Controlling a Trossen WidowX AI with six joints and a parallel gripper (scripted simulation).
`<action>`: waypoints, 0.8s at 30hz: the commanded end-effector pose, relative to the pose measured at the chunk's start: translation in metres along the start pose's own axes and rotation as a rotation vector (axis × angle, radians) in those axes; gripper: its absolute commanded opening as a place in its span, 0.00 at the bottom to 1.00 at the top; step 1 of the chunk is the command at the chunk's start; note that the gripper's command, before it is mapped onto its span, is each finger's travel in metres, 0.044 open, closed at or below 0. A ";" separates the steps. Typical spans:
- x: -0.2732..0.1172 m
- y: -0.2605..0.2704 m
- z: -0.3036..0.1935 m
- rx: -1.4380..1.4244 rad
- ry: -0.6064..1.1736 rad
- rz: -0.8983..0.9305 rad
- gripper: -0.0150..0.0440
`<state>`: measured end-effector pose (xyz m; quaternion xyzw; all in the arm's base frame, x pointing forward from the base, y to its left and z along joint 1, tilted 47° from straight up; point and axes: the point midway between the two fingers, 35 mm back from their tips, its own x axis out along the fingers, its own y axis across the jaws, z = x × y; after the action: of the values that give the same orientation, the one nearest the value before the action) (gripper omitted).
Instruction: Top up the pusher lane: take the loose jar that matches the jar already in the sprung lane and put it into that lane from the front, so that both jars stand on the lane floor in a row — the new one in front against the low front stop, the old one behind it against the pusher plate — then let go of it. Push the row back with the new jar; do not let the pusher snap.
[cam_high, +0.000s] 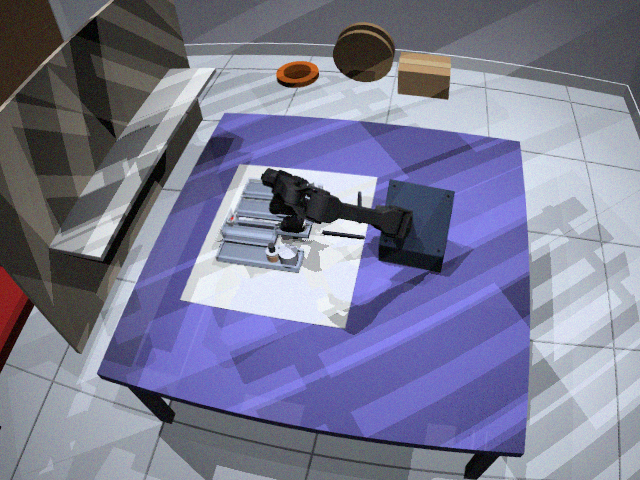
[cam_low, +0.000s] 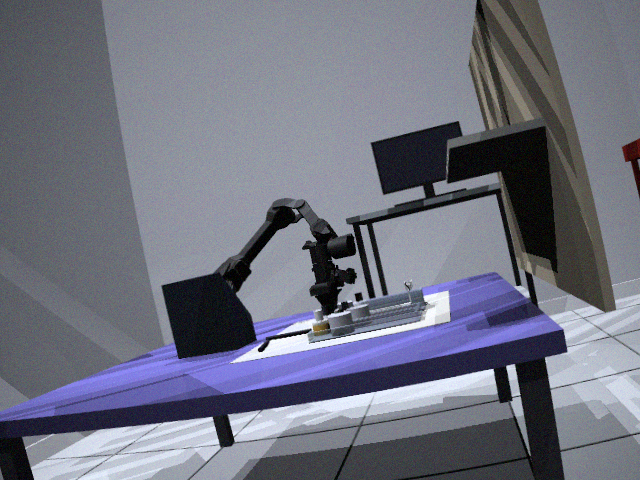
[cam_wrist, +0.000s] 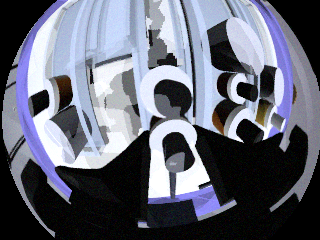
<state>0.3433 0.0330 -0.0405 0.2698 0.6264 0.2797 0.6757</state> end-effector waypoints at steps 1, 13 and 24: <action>0.003 0.003 0.003 -0.009 -0.008 0.008 0.25; 0.006 0.003 0.002 -0.009 -0.008 0.008 0.25; 0.006 0.003 0.001 -0.009 -0.008 0.008 0.25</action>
<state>0.3428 0.0373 -0.0440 0.2693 0.6255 0.2809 0.6763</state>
